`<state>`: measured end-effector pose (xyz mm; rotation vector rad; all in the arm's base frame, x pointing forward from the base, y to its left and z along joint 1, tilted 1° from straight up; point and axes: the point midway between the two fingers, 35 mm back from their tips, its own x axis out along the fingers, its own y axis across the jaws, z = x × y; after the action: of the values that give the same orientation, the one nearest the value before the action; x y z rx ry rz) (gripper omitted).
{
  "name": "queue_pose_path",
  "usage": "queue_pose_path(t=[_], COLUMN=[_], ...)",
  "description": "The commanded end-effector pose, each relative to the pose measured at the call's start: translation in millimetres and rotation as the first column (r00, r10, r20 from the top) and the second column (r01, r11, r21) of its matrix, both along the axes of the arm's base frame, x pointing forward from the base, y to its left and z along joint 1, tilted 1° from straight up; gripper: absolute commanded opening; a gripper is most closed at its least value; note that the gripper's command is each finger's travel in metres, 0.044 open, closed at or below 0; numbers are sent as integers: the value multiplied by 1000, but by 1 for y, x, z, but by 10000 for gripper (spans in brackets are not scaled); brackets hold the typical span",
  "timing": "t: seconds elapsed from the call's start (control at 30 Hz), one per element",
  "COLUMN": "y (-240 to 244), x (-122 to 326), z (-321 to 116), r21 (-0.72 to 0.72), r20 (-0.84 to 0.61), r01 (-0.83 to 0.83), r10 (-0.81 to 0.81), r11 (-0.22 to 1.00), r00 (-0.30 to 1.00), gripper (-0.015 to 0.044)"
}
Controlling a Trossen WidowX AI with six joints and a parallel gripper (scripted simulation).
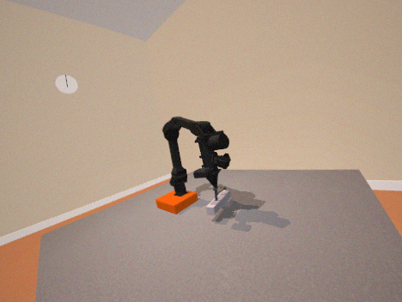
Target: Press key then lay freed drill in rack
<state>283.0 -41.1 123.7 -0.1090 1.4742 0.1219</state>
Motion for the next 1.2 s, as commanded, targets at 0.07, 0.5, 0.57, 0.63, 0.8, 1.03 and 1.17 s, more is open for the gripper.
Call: queue_pose_path(t=[0.07, 0.5, 0.57, 0.63, 0.8, 1.03, 1.17], y=[-3, -4, -4, -4, -4, -5, -5], x=[-6, -6, -6, -6, -6, -6, -5], z=[-19, -25, -25, -26, -29, -31, -33], r21=[-5, -5, -5, -5, -5, -5, -5], r20=[-49, -49, -49, -49, -49, -49, -49], r01=[2, 2, 2, 2, 2, 2, 2], r10=[-2, -2, -2, -2, -2, -2, -2], r11=[1000, 1000, 1000, 1000, 1000, 1000, 1000], r00=[999, 999, 999, 999, 999, 999, 999], gripper=[0, 0, 0, 0, 0, 0, 0])
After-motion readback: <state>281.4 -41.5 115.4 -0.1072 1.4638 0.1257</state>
